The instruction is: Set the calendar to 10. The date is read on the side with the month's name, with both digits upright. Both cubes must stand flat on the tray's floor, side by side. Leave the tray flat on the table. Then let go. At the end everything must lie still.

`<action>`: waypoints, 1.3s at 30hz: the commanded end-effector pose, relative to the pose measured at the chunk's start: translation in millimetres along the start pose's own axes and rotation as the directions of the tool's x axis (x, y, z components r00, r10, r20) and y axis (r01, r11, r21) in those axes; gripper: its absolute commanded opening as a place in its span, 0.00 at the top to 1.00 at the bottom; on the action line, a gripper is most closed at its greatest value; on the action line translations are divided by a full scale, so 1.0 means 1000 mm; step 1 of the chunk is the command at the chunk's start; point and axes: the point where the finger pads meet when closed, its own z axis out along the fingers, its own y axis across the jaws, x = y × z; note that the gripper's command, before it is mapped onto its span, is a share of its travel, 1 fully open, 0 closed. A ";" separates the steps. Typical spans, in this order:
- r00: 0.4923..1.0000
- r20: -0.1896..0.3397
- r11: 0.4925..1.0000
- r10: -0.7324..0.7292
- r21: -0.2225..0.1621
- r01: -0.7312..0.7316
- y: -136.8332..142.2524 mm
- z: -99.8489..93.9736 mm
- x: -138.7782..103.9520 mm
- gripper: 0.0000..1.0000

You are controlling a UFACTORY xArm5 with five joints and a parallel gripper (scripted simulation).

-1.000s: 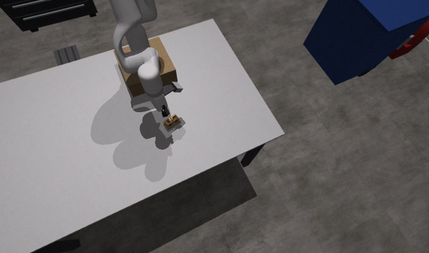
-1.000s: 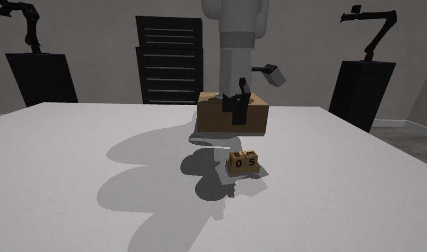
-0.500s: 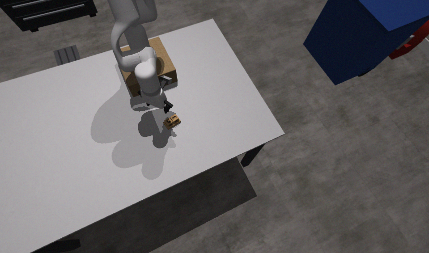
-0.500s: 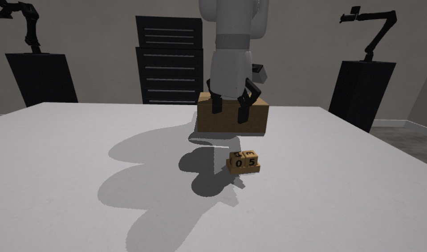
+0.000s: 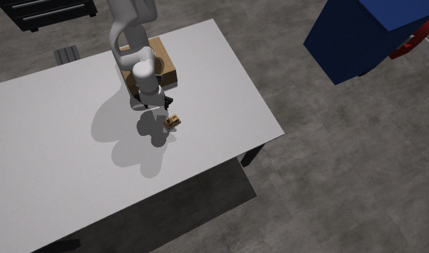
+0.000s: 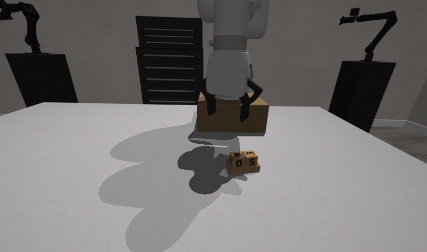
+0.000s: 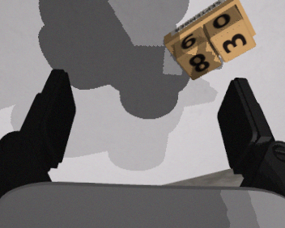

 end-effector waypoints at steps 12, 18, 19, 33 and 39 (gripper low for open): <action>1.000 0.003 1.000 -0.008 -0.001 0.008 0.001 0.016 0.000 0.00; 1.000 0.003 1.000 -0.008 -0.001 0.008 0.000 0.043 -0.001 0.00; 1.000 0.003 1.000 -0.008 -0.001 0.008 0.000 0.047 -0.001 0.00; 1.000 0.003 1.000 -0.008 -0.001 0.008 0.000 0.059 -0.001 0.00; 1.000 0.003 1.000 -0.008 -0.001 0.008 0.000 0.059 -0.001 0.00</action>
